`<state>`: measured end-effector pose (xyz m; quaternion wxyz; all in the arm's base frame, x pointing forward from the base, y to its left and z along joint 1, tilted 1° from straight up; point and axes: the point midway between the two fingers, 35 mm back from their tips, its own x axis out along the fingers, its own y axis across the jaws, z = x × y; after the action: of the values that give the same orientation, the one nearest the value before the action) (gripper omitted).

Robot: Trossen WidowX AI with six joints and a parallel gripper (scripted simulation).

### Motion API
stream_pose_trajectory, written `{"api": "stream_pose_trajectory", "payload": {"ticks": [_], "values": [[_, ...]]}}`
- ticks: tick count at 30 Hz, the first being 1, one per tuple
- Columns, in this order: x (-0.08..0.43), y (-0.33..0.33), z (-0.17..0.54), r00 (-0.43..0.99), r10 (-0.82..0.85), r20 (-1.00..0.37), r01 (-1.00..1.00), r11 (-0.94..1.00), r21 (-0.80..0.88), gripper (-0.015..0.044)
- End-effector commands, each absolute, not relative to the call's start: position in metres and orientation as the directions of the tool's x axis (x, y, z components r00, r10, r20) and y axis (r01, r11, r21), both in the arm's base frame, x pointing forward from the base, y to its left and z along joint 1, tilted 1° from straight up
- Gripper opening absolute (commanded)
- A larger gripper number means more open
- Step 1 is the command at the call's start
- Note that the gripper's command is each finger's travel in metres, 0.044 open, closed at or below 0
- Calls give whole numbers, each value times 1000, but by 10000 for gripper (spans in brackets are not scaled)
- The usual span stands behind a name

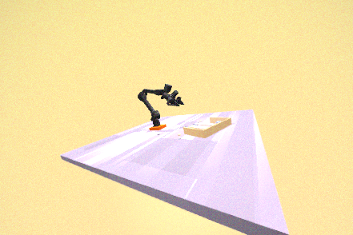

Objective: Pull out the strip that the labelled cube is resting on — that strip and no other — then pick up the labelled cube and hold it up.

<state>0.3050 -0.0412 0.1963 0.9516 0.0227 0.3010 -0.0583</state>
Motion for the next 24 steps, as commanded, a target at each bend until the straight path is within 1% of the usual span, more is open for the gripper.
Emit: {"api": "stream_pose_trajectory", "payload": {"ticks": [1, 8, 13, 18, 24], "values": [[315, -38, 196, 785, -86, -614, 133, 991, 32, 321], [363, -16, 188, 624, -26, -781, 173, 979, 106, 138], [391, 2, 167, 460, 8, -888, 254, 957, 140, 6], [413, 23, 139, 276, 24, -961, 347, 930, 123, 0], [429, 48, 102, 70, 21, -997, 442, 895, 50, 0]]}}
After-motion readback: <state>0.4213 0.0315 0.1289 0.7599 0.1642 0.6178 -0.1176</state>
